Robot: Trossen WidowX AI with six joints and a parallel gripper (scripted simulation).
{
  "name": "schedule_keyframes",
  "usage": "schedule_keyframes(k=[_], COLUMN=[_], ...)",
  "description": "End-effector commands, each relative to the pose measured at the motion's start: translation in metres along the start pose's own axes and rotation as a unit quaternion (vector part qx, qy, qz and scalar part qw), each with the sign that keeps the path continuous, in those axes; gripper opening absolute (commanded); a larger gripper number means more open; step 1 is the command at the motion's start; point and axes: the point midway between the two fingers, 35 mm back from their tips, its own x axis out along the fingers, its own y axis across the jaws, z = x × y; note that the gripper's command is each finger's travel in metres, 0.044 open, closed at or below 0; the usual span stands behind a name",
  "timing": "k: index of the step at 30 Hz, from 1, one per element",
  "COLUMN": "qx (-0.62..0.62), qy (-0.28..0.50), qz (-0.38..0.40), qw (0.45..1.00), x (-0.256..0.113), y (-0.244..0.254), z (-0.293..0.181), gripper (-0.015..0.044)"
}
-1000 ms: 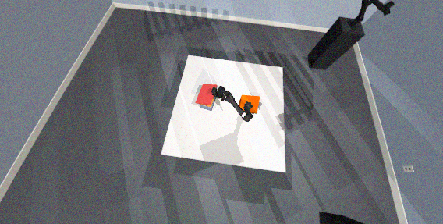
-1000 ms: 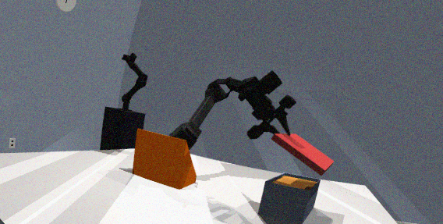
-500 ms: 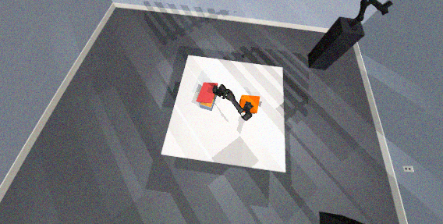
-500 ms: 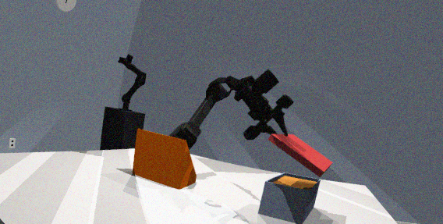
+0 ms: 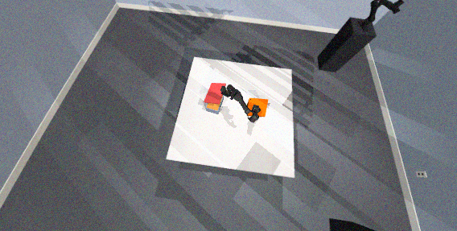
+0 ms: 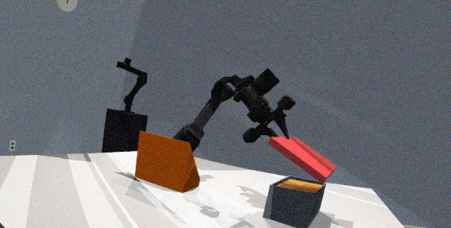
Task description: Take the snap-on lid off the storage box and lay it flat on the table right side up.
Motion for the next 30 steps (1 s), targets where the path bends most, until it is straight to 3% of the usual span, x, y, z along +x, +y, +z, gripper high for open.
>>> schedule_keyframes(k=[1,30], qx=[-0.002,-0.004], qy=[0.000,-0.001], qz=[0.004,0.004], qw=[1.000,1.000], x=[-0.001,-0.005], y=[0.003,0.001], z=[0.010,0.068], gripper=[0.0000,0.0000])
